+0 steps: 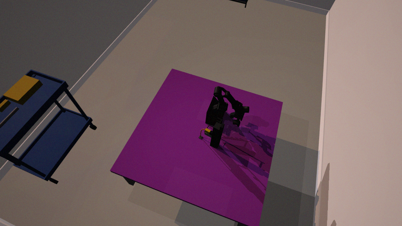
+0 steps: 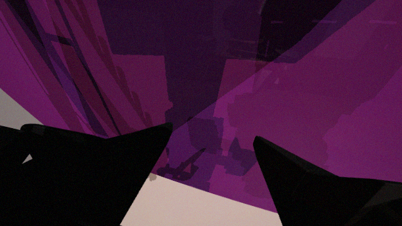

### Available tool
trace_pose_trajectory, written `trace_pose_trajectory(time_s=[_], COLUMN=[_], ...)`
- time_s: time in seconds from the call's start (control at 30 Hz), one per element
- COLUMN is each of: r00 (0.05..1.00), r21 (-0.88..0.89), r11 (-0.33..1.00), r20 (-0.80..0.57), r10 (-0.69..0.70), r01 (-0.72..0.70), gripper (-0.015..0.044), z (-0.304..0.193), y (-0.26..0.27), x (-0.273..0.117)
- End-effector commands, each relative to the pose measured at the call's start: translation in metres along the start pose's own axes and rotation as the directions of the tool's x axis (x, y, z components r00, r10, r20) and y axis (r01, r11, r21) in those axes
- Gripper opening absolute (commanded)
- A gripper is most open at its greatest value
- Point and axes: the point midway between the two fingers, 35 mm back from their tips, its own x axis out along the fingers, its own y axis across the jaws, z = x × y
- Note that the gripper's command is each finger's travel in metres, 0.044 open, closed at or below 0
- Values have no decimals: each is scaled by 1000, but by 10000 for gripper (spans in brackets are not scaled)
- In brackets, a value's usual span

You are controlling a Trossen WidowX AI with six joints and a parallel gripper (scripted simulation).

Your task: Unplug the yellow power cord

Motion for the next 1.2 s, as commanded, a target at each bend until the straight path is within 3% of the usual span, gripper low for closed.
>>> trace_pose_trajectory(time_s=[0.0,0.27,0.47,0.73,0.93,1.17], r00=[1000,998,982,934,878,797], r21=[5,257,583,899,994,944], r11=[1000,965,796,396,46,-307], r20=[0,10,18,39,62,93], r10=[1,61,188,356,474,596], r01=[-1,-61,-163,-189,-94,120], gripper=[374,164,160,160,160,160], z=[0,-16,-36,-60,-74,-85], y=[0,18,56,113,159,212], x=[0,2,4,-2,-14,-36])
